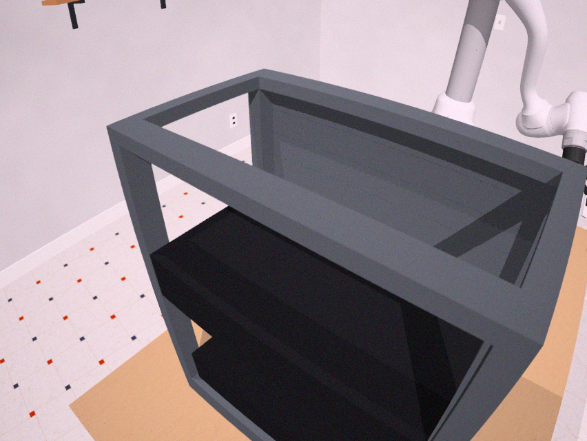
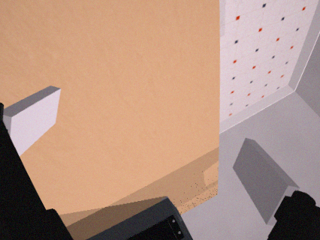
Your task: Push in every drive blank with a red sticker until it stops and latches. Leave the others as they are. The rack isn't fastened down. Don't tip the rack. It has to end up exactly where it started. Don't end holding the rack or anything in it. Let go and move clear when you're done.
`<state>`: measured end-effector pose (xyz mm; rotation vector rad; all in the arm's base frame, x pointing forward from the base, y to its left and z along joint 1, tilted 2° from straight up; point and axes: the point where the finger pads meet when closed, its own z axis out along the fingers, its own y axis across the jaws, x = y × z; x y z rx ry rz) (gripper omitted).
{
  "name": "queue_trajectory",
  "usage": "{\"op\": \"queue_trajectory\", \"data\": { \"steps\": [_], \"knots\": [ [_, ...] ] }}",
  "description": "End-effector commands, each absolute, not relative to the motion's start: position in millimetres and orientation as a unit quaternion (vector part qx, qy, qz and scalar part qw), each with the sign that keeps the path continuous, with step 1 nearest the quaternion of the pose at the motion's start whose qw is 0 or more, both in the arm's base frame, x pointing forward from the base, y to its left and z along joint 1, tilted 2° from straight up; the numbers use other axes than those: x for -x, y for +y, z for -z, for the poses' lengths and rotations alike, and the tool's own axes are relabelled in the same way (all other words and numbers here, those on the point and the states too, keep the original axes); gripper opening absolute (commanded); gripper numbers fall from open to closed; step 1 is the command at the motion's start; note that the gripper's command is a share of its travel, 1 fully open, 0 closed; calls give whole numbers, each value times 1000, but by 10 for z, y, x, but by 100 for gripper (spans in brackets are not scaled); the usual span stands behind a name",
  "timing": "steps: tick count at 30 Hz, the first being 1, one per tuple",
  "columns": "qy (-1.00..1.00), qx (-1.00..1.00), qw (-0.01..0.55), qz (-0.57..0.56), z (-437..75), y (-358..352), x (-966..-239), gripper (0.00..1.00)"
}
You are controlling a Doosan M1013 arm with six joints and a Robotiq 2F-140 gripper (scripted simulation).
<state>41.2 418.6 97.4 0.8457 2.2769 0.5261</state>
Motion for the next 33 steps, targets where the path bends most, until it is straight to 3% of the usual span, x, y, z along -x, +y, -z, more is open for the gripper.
{"op": "queue_trajectory", "data": {
  "steps": [1,33],
  "knots": [
    [867,-322,322,-200,-974,4186,-412,100],
    [867,-314,330,-203,-1024,4227,-570,100]
  ]
}}
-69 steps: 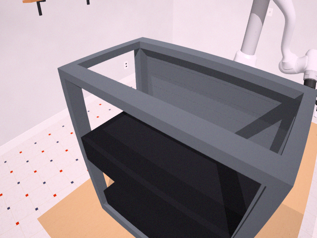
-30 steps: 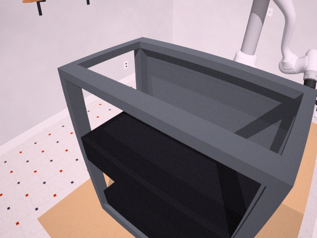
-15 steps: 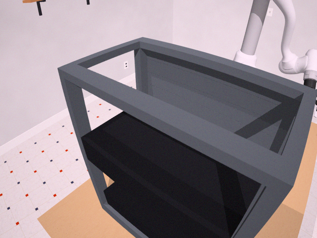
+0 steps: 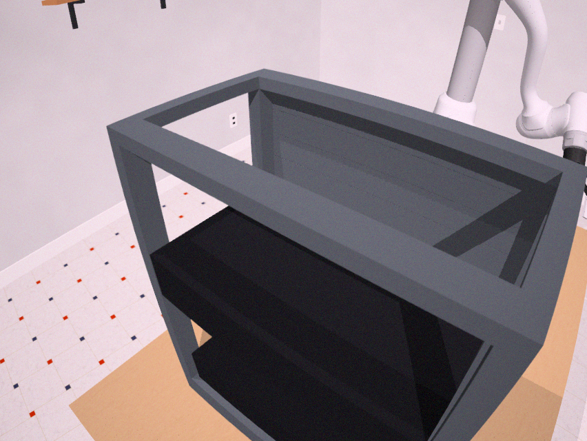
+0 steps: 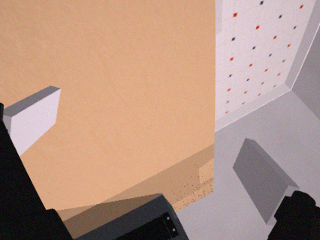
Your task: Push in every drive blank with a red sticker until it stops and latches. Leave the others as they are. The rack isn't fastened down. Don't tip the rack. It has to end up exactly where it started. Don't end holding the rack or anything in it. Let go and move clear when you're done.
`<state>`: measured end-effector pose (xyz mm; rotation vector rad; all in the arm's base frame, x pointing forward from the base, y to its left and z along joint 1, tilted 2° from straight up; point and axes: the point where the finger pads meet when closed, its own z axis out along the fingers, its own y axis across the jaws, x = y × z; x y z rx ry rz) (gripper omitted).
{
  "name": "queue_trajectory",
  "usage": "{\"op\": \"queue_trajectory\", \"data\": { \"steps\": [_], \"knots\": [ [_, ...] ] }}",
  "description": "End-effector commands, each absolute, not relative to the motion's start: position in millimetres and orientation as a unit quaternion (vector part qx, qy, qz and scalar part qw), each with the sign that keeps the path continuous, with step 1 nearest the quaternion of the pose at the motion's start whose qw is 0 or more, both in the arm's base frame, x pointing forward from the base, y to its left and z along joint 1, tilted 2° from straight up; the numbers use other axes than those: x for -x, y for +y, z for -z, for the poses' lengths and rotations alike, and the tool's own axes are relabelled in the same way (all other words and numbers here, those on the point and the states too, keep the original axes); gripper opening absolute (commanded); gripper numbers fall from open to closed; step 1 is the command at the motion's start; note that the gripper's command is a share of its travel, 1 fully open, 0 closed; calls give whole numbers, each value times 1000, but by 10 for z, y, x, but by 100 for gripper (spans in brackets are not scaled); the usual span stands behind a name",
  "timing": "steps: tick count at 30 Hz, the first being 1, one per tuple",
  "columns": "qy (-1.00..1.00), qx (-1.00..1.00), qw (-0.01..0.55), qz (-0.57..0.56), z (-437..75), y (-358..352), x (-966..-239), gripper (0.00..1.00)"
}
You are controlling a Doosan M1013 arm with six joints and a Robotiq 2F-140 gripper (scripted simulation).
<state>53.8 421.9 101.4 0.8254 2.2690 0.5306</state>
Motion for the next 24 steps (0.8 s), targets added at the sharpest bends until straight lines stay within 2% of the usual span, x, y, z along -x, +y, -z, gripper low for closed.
{"op": "queue_trajectory", "data": {
  "steps": [1,16,24],
  "knots": [
    [867,-312,331,-204,-1033,4234,-599,100],
    [863,-274,368,-212,-1261,4346,-1281,100],
    [856,-231,411,-212,-1516,4356,-1975,100]
  ]
}}
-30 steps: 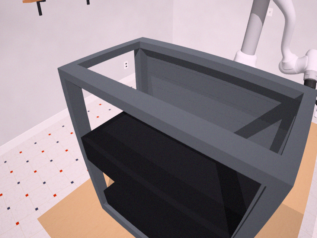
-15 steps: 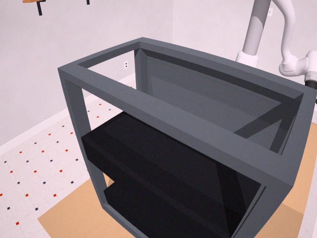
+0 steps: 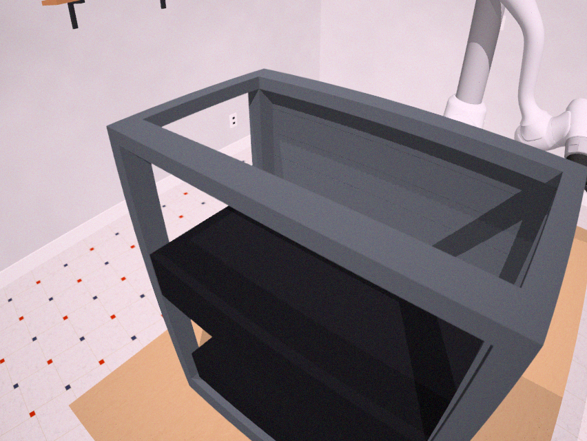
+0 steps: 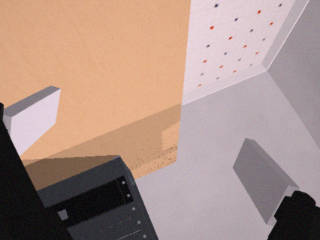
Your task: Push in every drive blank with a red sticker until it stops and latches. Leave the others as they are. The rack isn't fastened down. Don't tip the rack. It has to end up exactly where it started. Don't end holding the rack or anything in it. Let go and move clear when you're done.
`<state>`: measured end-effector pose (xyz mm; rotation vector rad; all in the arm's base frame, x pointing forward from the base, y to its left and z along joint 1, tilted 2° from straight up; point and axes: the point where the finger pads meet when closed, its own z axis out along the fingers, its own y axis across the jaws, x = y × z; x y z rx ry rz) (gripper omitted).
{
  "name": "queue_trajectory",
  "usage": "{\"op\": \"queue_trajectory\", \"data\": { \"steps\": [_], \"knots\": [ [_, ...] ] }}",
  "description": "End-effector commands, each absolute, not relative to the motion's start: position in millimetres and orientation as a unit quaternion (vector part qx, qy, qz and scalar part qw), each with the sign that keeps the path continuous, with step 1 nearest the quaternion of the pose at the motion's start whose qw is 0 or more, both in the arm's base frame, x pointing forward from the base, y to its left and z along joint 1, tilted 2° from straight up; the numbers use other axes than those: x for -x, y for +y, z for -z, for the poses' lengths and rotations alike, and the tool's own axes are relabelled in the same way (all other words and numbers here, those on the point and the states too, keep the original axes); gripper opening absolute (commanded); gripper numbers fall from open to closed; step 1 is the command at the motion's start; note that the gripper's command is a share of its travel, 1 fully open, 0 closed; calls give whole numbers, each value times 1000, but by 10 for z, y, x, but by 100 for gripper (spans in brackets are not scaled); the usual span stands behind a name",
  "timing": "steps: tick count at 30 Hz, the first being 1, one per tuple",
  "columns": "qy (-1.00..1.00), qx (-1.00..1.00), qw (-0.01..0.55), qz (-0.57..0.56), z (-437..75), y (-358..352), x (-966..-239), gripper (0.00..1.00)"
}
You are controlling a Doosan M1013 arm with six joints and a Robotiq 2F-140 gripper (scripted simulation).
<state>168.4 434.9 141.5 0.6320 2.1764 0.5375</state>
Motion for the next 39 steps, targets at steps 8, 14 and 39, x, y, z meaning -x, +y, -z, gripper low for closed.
{"op": "queue_trajectory", "data": {
  "steps": [8,14,39],
  "knots": [
    [846,-189,455,-203,-1769,4271,-2606,100],
    [836,-151,493,-188,-1988,4132,-3105,100],
    [768,31,639,-38,-2904,2976,-4772,100]
  ]
}}
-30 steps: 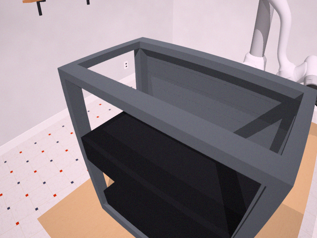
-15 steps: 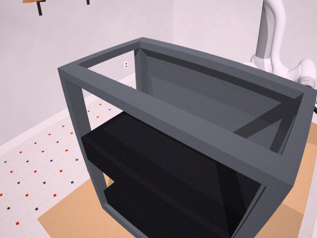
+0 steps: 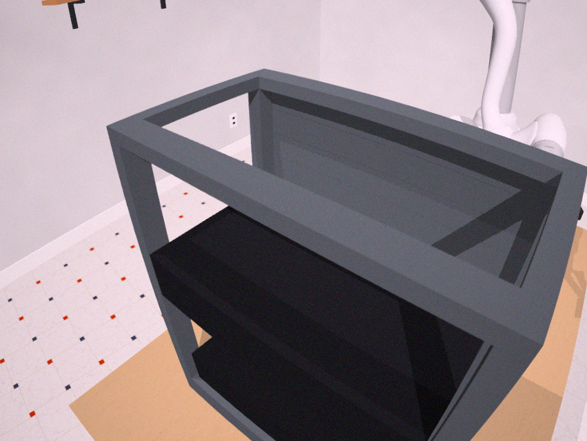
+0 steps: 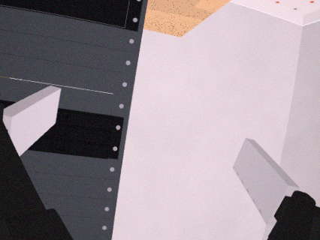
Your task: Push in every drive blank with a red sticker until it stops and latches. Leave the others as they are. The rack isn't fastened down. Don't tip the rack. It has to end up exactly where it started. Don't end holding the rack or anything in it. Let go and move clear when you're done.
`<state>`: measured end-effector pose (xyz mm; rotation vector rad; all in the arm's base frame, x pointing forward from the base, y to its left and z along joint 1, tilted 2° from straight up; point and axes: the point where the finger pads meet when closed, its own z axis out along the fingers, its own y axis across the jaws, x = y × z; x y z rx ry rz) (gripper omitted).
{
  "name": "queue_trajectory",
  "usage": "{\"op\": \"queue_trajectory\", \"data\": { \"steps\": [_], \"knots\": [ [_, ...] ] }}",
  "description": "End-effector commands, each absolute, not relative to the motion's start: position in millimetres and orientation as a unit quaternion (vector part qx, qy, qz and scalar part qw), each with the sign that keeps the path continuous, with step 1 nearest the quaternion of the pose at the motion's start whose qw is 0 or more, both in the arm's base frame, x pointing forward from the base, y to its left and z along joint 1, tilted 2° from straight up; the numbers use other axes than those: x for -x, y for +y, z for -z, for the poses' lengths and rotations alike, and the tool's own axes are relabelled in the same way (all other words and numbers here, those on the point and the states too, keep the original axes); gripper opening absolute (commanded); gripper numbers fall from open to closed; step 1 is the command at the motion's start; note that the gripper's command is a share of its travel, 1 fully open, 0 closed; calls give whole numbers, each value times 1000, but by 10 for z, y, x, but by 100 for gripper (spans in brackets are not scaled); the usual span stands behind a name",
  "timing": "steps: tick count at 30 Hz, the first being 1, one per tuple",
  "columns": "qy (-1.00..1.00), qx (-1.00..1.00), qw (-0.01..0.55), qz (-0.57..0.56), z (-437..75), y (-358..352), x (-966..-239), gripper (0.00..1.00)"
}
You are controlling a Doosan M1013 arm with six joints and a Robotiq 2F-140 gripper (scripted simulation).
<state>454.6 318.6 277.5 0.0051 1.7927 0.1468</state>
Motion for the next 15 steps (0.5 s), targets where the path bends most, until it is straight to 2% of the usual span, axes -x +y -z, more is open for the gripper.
{"op": "queue_trajectory", "data": {
  "steps": [1,4,15],
  "knots": [
    [764,40,644,-29,-2940,2909,-4824,100],
    [760,49,648,-19,-2976,2841,-4874,100],
    [703,164,681,125,-3360,1949,-5320,100]
  ]
}}
